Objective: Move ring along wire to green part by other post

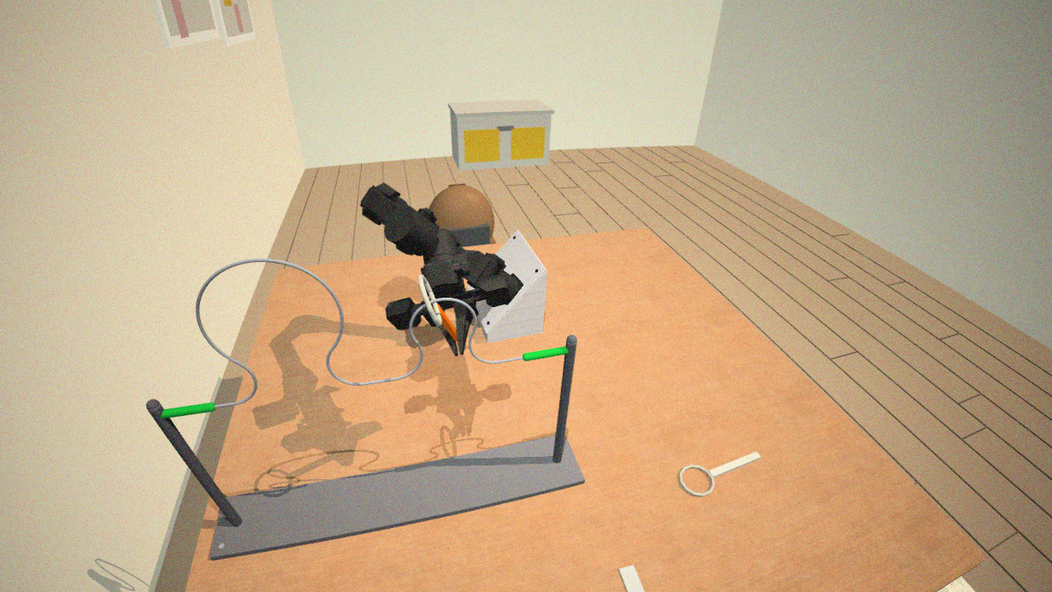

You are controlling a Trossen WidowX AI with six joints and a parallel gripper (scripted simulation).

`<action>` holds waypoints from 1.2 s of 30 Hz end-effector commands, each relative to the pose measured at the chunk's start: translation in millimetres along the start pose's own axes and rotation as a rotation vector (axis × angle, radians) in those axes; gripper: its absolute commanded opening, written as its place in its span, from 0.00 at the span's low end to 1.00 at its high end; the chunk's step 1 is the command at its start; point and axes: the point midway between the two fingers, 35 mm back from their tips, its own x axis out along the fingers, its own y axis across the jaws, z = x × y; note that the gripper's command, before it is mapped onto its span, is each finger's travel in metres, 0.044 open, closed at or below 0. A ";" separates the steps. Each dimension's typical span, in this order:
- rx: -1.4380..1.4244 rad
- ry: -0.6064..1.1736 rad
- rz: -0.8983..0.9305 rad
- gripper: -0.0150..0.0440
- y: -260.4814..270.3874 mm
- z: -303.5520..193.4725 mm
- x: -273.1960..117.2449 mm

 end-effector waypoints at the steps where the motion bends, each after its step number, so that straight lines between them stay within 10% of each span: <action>1: -0.092 -0.004 -0.050 0.00 -7.0 -2.5 1.2; 36: -0.801 -0.097 -0.441 0.00 -61.0 22.3 -5.8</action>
